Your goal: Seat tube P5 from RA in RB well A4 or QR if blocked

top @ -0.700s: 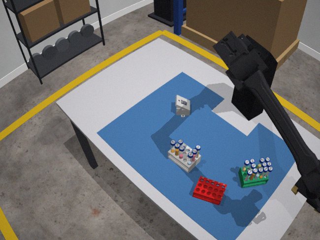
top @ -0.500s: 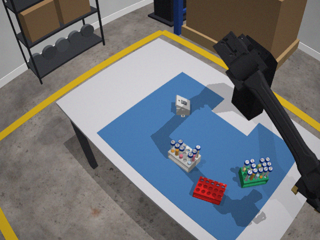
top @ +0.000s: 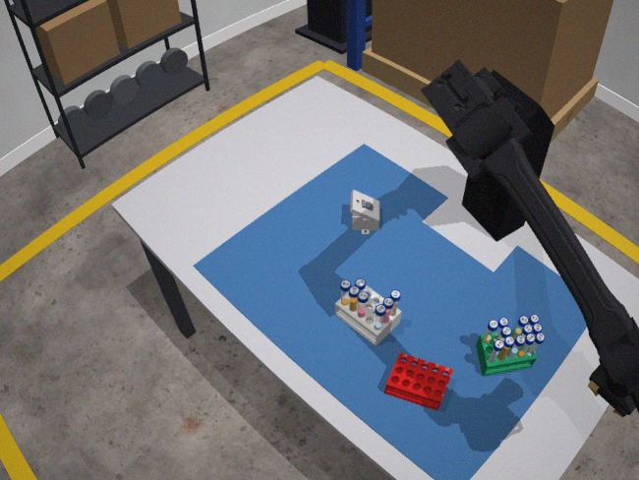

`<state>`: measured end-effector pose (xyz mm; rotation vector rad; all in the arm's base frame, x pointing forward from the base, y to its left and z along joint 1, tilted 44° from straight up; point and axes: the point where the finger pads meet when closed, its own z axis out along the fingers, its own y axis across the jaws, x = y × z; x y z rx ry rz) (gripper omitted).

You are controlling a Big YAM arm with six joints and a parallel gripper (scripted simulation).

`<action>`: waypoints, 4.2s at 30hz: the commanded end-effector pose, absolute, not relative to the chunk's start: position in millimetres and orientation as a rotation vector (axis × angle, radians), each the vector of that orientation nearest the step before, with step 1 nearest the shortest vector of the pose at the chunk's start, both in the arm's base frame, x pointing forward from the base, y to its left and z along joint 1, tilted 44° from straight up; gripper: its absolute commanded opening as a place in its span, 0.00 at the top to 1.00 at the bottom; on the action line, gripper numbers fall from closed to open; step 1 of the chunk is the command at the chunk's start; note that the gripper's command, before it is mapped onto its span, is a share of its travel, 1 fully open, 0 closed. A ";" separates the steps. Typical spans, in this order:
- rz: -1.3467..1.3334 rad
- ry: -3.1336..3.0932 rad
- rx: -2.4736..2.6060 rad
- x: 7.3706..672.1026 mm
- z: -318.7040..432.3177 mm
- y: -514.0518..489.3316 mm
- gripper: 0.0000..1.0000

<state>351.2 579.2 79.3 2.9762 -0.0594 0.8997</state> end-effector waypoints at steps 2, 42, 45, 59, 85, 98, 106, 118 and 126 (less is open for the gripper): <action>0.958 -0.335 3.038 371.1 111.7 563.7 0.70; 0.972 -2.078 2.678 438.0 111.8 399.0 0.70; 0.960 -2.231 2.595 440.4 111.0 384.2 0.70; 0.902 -2.760 2.220 440.9 111.7 323.8 0.70; 0.687 -3.569 1.204 419.6 107.2 215.2 0.70; 0.607 -3.696 0.850 419.8 72.5 174.2 0.70; 0.604 -3.705 0.891 420.6 83.5 182.0 0.70; 0.496 -3.809 0.627 417.6 92.5 183.2 0.70; 0.381 -3.855 0.323 409.6 72.1 188.8 0.70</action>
